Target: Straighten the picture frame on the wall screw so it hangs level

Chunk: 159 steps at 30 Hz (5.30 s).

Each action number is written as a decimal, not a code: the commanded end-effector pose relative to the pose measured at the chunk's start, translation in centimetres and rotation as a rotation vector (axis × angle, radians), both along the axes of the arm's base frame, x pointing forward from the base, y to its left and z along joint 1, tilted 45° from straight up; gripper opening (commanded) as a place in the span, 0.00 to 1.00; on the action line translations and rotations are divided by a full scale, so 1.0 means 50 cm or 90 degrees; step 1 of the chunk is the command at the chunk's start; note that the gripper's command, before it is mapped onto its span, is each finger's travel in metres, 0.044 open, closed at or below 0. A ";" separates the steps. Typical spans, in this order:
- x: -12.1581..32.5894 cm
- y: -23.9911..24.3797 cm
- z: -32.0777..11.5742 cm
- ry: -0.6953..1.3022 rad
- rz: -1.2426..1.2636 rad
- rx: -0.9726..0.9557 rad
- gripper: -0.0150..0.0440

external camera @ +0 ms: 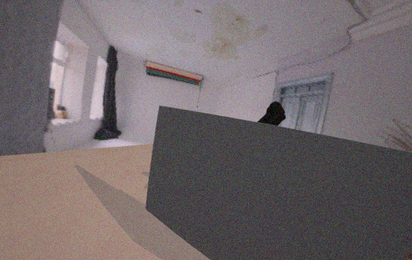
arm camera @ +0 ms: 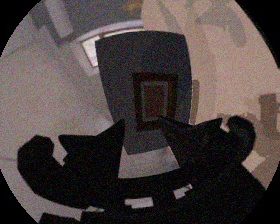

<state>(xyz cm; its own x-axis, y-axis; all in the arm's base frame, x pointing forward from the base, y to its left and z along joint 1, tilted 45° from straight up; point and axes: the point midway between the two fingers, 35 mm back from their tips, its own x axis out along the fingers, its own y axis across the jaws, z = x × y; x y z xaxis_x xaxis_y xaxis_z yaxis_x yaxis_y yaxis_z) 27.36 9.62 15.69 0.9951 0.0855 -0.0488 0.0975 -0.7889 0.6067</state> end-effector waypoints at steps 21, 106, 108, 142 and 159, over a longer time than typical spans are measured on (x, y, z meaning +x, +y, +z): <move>0.099 0.002 -0.015 -0.003 0.001 -0.002 0.69; 0.179 0.010 -0.017 -0.005 0.001 -0.002 0.25; 0.179 0.009 -0.017 -0.005 0.001 -0.002 0.25; 0.180 -0.007 -0.006 -0.005 0.001 -0.002 0.25; 0.180 -0.005 -0.007 -0.005 0.001 -0.002 0.25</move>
<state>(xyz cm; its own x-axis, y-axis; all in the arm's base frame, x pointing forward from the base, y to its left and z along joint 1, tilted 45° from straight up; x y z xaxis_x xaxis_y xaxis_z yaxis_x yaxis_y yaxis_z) 36.32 9.54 15.12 0.9943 0.0940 -0.0498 0.1048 -0.7862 0.6090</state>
